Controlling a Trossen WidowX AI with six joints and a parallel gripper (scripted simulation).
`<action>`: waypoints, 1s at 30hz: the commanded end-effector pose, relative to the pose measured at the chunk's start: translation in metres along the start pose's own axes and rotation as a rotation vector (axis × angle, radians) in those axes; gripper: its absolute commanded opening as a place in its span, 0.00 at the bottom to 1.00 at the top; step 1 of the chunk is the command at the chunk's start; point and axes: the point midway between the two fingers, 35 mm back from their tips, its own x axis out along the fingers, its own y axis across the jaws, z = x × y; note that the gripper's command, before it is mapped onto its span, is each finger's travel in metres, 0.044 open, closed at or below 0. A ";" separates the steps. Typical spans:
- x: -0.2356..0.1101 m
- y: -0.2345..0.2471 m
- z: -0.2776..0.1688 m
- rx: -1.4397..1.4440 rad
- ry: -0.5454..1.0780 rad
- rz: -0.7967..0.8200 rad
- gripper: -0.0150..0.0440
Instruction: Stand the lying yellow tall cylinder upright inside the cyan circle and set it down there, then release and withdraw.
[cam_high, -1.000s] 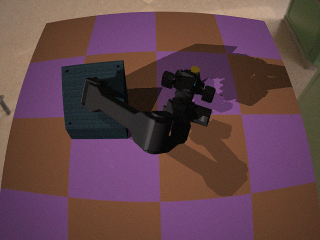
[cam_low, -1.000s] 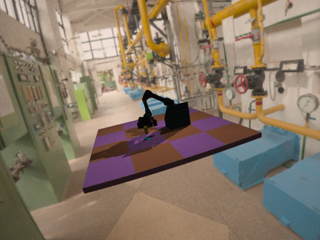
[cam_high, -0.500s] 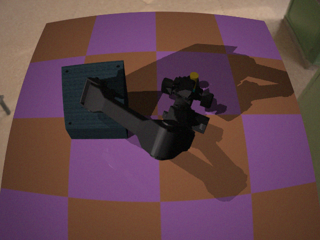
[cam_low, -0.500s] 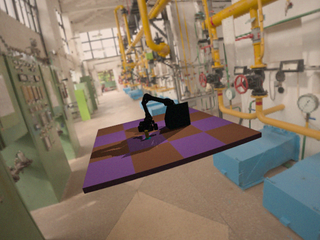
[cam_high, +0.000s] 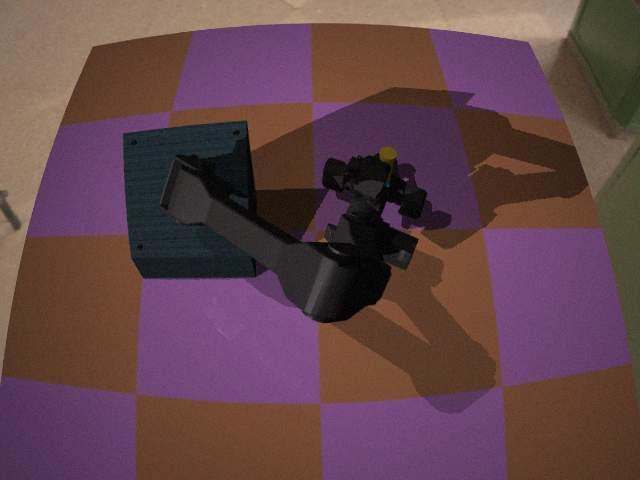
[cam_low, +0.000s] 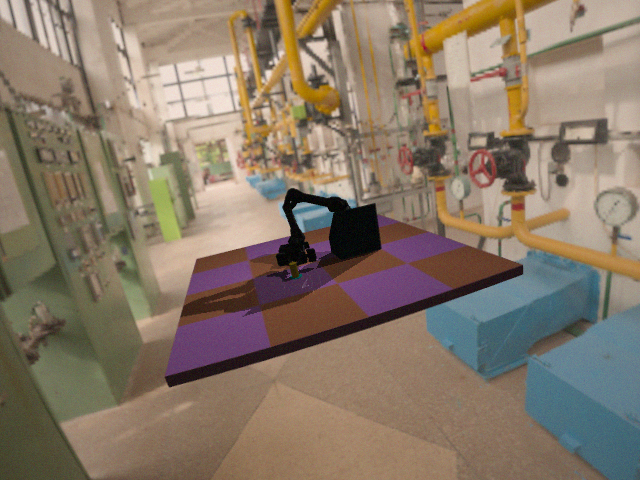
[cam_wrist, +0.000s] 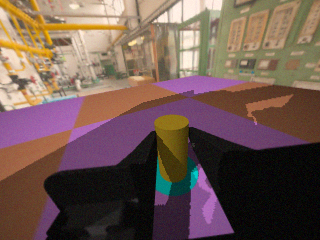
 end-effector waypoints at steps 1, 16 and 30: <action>0.000 0.000 0.000 -0.002 -0.005 0.002 0.65; -0.002 -0.002 0.027 -0.006 -0.006 0.003 0.93; -0.003 0.002 0.088 0.012 0.010 0.024 0.93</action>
